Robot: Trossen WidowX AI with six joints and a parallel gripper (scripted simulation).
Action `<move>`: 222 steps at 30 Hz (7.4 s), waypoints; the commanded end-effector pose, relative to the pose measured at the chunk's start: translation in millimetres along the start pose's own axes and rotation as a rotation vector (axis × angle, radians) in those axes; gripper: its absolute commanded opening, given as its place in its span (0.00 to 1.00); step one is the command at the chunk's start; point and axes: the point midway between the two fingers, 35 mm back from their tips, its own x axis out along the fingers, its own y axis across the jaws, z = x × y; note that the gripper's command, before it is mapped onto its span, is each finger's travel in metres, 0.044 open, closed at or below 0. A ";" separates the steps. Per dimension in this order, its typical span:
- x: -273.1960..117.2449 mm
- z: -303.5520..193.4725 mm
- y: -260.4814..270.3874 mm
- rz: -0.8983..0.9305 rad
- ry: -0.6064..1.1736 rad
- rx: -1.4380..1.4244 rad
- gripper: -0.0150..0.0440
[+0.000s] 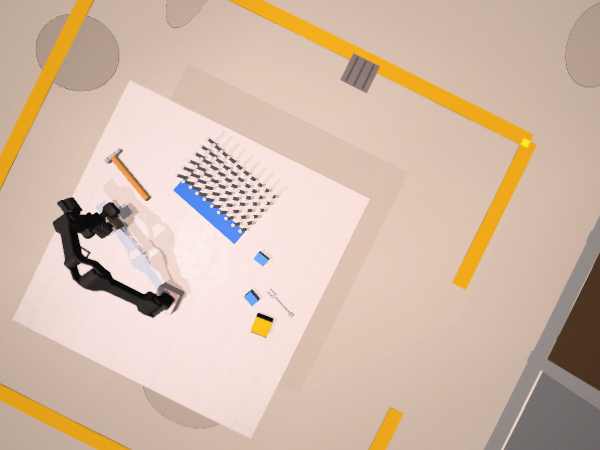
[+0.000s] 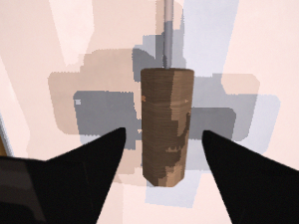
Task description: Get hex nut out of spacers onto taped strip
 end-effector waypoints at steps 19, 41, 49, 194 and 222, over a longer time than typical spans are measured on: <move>23.8 1.5 -1.2 -0.004 0.002 -0.004 0.53; -36.4 1.9 -0.8 -0.003 0.000 -0.023 0.25; -34.8 1.7 -0.5 -0.002 0.001 -0.288 0.25; -47.5 2.1 -9.8 0.041 -0.456 -3.077 1.00; -53.3 2.3 -14.9 -0.358 -0.927 -3.987 1.00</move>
